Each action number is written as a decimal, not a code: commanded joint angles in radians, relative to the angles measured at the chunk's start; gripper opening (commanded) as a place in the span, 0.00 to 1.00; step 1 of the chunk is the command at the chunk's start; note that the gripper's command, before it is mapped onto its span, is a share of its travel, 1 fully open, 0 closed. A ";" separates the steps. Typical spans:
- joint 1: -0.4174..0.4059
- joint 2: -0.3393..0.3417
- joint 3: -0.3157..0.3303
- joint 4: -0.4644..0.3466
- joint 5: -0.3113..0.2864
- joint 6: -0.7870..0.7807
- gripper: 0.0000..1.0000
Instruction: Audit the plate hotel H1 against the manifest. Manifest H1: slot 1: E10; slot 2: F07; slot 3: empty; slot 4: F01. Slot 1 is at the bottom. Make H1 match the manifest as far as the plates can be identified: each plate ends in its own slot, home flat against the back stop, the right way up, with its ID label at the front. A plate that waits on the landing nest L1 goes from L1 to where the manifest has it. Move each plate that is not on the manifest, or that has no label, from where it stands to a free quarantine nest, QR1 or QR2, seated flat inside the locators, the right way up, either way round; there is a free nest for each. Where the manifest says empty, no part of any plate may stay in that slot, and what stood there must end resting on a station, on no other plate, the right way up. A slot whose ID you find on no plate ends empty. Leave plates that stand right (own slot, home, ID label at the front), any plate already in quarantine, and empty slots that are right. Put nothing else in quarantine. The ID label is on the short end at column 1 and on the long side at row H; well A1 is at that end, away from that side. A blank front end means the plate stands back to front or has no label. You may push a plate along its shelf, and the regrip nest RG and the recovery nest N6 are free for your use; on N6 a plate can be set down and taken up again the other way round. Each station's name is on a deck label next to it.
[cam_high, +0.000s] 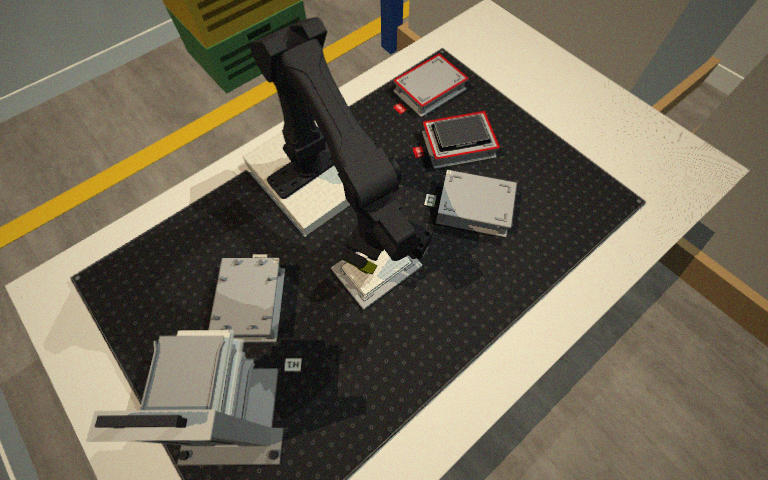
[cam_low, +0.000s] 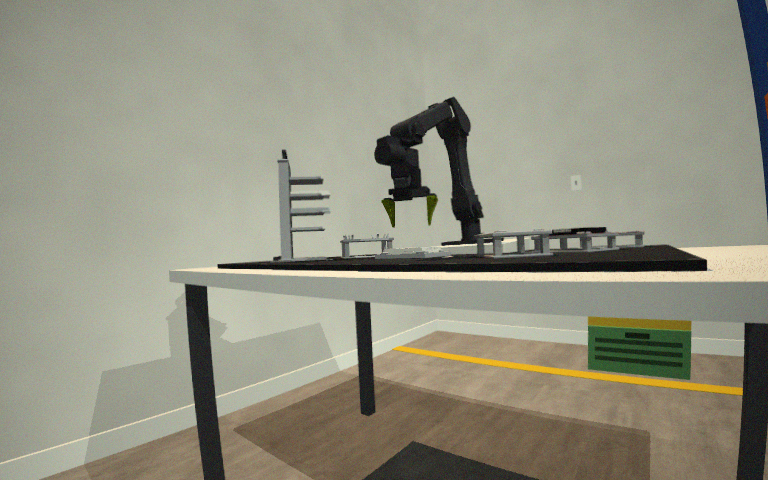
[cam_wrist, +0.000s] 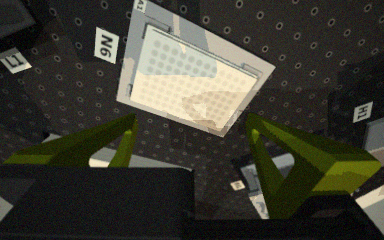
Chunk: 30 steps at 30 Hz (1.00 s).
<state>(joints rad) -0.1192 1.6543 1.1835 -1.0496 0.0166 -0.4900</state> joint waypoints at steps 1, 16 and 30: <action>0.000 -0.005 0.006 0.000 -0.003 0.102 1.00; 0.000 -0.005 0.006 0.000 -0.003 0.362 1.00; 0.000 -0.005 0.006 0.000 -0.003 0.602 1.00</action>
<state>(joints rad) -0.1192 1.6543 1.1835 -1.0496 0.0158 0.0315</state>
